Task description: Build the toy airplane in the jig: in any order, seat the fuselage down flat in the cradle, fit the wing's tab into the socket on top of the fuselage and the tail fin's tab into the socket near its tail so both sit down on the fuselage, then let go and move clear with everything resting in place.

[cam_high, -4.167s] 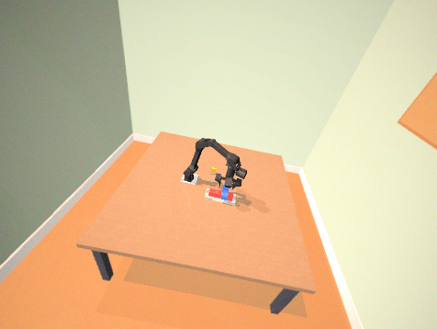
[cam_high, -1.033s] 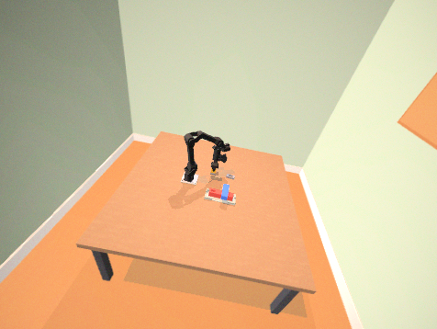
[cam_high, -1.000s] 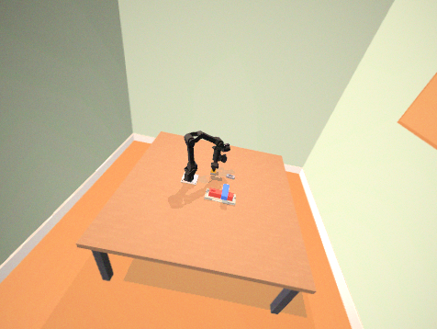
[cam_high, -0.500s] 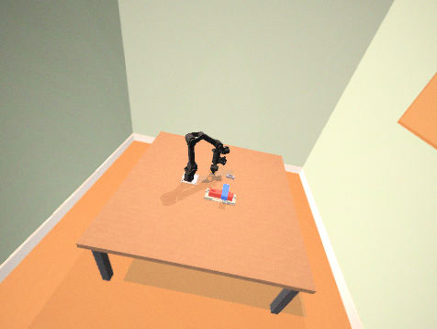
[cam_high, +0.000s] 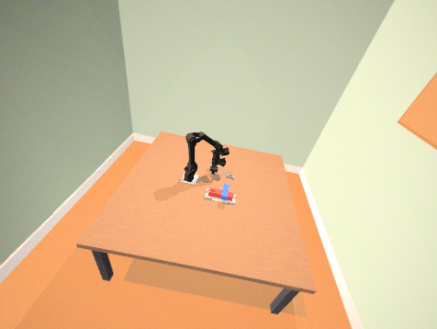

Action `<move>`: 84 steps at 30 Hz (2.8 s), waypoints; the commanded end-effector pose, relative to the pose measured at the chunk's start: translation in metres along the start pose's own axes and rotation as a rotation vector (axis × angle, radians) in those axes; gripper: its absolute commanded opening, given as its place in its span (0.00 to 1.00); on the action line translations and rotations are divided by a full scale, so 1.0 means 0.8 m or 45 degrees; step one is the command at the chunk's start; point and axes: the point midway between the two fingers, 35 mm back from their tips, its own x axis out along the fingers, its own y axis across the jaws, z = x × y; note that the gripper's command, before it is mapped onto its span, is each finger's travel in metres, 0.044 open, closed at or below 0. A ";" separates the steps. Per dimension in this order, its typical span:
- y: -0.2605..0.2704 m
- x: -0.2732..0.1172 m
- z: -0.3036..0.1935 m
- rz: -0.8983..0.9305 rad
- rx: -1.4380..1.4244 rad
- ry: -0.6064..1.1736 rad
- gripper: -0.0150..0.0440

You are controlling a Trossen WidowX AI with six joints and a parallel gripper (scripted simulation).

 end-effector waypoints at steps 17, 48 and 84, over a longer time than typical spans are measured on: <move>0.000 -0.002 0.000 -0.006 0.008 0.007 0.25; 0.005 -0.121 0.007 -0.005 0.006 0.006 0.25; -0.076 -0.145 0.045 -0.016 0.044 0.000 0.25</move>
